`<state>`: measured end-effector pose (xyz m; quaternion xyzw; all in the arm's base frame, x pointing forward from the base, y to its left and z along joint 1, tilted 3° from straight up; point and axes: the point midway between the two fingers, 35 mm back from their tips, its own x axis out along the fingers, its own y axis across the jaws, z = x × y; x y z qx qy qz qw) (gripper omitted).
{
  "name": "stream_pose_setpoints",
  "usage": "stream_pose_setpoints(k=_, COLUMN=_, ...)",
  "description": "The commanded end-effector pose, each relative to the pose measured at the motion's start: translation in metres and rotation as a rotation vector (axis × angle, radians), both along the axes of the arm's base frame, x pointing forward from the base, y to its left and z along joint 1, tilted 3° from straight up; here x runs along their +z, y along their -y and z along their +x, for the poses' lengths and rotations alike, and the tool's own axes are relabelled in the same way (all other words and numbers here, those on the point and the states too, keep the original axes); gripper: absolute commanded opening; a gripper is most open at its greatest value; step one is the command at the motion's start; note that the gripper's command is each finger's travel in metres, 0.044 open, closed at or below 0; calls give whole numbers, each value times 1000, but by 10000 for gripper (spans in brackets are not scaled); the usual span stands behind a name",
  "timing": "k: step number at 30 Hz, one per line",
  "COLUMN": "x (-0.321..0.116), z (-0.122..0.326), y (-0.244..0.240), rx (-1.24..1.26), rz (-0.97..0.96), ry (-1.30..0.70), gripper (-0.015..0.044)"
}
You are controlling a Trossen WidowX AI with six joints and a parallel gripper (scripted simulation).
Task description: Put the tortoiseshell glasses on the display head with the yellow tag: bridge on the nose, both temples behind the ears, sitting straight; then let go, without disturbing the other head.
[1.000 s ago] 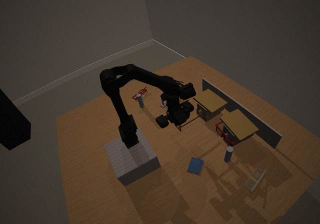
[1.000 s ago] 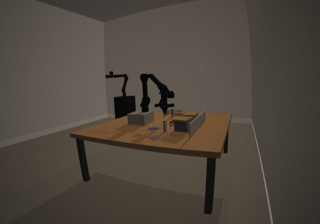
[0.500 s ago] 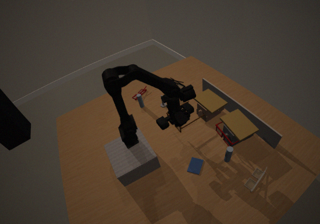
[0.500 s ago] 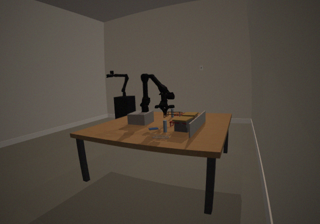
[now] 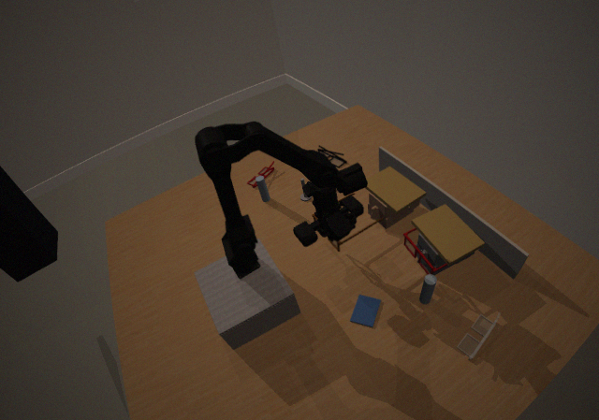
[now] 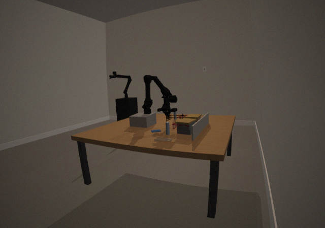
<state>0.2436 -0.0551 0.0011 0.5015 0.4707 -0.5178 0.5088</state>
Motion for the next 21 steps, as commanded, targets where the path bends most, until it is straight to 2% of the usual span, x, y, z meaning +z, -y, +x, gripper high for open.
stream_pose_setpoints(k=1, x=-5, z=-1, y=1, rx=1, rz=-5, ry=-7, gripper=0)
stream_pose_setpoints(k=21, x=-7, z=16, y=2, rx=1, rz=-5, ry=6, gripper=0)
